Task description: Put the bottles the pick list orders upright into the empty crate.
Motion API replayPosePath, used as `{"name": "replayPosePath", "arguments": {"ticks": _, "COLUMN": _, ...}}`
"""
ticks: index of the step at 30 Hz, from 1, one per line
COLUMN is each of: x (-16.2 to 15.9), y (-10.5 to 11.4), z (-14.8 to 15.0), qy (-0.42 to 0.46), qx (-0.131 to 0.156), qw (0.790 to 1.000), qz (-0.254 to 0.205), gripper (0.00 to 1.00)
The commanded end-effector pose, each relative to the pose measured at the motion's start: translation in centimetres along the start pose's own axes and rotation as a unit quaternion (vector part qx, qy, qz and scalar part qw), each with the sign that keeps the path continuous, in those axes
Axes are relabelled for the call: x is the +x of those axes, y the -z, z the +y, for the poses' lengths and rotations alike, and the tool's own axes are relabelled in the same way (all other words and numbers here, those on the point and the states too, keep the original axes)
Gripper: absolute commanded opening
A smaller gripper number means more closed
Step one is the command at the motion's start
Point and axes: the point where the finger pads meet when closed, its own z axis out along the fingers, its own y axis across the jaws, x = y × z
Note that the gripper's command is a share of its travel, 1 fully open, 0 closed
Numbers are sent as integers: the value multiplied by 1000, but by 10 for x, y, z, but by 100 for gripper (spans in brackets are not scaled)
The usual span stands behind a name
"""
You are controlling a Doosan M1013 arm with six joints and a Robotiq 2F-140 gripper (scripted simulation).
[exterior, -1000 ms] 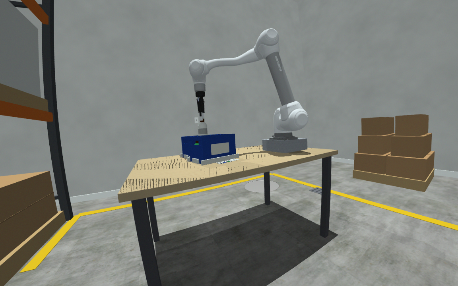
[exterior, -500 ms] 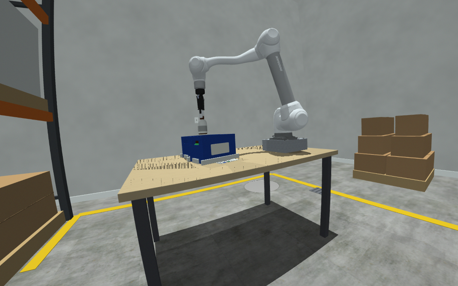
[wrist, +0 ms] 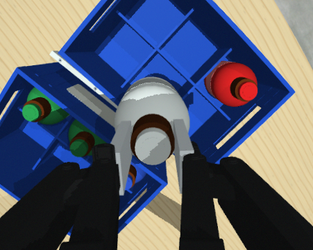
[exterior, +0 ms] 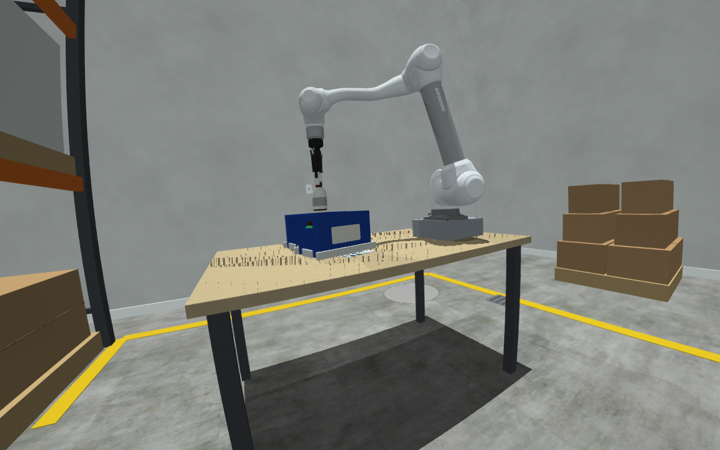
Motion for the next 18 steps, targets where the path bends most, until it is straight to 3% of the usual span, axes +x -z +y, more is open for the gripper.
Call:
{"name": "replayPosePath", "arguments": {"ticks": 1, "x": -4, "y": 0, "z": -2, "qy": 0, "qx": 0, "qw": 1000, "qz": 0, "gripper": 0}}
{"name": "replayPosePath", "arguments": {"ticks": 18, "x": -30, "y": 0, "z": -17, "qy": 0, "qx": 0, "qw": 1000, "qz": 0, "gripper": 0}}
